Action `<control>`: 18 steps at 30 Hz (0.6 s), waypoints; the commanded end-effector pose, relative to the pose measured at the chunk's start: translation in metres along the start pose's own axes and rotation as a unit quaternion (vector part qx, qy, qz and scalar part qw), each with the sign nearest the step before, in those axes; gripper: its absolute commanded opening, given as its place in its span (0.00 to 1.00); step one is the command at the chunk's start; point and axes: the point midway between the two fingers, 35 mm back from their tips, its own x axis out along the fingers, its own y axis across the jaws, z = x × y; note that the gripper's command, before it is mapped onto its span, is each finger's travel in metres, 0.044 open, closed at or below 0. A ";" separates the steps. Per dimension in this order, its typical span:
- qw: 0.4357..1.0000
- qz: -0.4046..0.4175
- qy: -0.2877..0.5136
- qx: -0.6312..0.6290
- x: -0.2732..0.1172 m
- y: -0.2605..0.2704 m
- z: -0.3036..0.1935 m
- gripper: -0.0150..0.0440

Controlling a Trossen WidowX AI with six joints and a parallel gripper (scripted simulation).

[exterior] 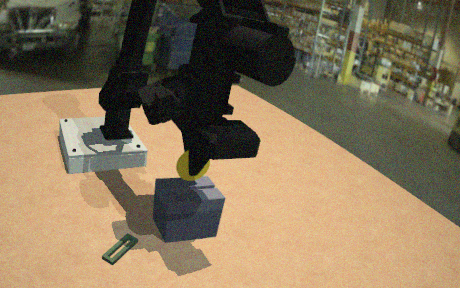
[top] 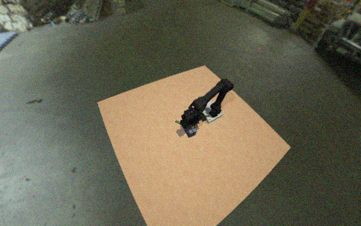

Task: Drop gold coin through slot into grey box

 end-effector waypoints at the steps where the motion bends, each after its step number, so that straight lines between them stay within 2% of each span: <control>1: 1.000 -0.001 0.000 0.000 0.003 -0.001 0.000 0.25; 18: 1.000 -0.001 0.000 0.002 0.010 -0.001 0.000 0.25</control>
